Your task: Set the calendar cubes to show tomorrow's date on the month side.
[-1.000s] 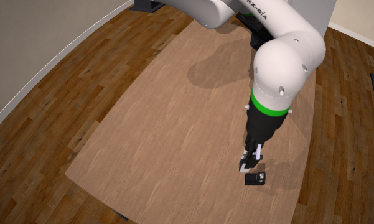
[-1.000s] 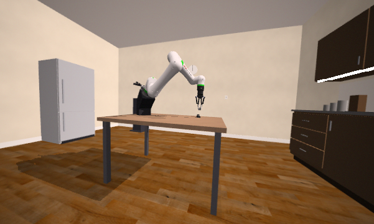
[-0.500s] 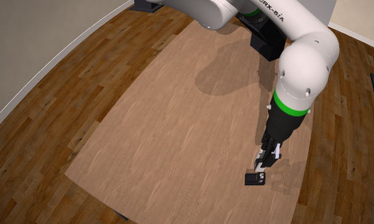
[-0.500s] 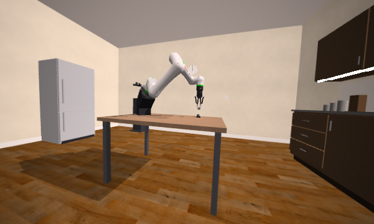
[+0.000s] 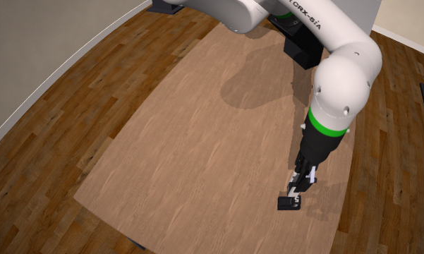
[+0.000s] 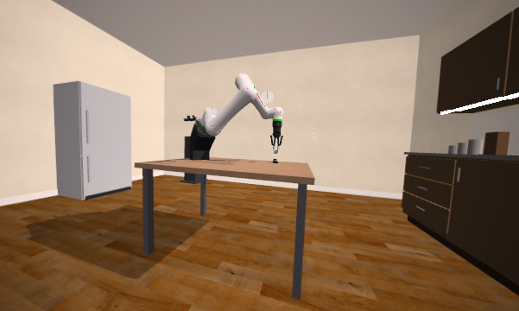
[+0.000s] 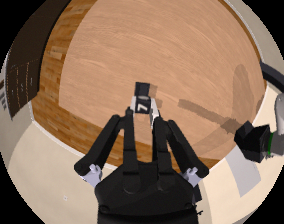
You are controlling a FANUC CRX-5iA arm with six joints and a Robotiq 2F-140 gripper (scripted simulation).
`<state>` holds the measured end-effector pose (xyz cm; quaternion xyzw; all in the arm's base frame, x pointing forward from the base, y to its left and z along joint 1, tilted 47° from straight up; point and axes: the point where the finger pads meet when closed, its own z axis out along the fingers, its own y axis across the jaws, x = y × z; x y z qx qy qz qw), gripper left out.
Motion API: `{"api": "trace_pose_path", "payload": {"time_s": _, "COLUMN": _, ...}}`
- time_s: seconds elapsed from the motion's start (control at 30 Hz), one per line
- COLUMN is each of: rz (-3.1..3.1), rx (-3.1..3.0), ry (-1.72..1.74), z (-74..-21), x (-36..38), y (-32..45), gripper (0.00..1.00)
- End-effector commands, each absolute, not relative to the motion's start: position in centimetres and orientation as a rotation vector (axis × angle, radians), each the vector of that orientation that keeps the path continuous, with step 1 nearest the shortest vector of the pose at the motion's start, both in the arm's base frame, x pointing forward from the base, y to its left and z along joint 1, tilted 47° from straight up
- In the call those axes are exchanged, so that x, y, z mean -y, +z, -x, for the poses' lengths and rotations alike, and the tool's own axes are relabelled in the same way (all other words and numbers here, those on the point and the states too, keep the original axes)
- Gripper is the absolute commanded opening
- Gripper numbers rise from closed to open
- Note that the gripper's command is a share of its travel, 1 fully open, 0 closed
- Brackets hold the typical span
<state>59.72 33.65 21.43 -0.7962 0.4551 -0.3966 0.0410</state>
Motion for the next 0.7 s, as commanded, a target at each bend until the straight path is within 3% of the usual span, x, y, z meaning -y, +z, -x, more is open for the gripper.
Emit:
{"api": "trace_pose_path", "payload": {"time_s": 0.0, "rz": 2.438, "rx": -1.393, "ry": -1.214, "z": -60.3, "x": -33.4, "y": 20.9, "gripper": 0.24}}
{"api": "trace_pose_path", "payload": {"time_s": 0.67, "rz": 2.438, "rx": -1.393, "ry": -1.214, "z": -63.2, "x": -32.2, "y": 18.0, "gripper": 0.24}}
